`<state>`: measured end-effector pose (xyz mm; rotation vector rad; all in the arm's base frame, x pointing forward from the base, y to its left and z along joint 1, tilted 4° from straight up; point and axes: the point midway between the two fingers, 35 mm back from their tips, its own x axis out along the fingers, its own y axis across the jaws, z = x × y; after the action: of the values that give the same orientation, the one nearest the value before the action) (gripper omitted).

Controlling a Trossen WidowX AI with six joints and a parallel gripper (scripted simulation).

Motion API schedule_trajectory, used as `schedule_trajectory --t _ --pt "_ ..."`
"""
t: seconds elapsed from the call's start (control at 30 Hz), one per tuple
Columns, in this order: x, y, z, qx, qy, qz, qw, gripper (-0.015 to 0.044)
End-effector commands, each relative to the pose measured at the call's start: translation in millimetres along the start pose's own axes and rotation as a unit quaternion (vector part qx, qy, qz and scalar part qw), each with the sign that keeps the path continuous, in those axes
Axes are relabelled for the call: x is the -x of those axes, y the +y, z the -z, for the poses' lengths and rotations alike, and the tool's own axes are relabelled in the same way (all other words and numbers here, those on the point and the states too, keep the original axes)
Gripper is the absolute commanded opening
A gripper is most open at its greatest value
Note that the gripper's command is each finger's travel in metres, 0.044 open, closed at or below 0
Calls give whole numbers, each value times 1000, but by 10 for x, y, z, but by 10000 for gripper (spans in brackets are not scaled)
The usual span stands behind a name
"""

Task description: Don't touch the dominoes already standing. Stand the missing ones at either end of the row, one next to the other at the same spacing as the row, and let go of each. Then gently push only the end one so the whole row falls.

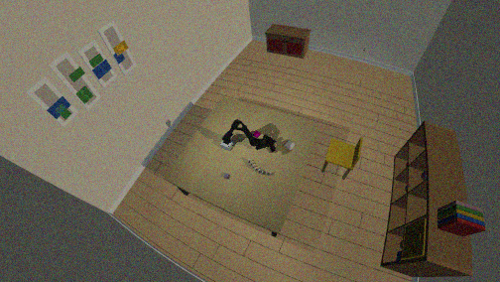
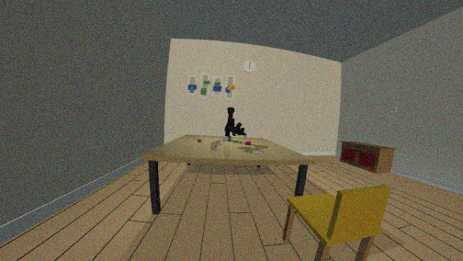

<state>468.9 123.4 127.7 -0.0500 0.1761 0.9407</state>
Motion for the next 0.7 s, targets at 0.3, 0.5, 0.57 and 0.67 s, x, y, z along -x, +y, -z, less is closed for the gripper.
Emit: schedule_trajectory --t 0.3,0.5,0.57,0.67 --pt "335 313 37 24 -59 -40 997 24" --pt "501 483 51 41 -81 -60 994 24" --pt "520 504 52 43 -83 -62 994 24" --pt "520 504 52 43 -83 -62 994 24"
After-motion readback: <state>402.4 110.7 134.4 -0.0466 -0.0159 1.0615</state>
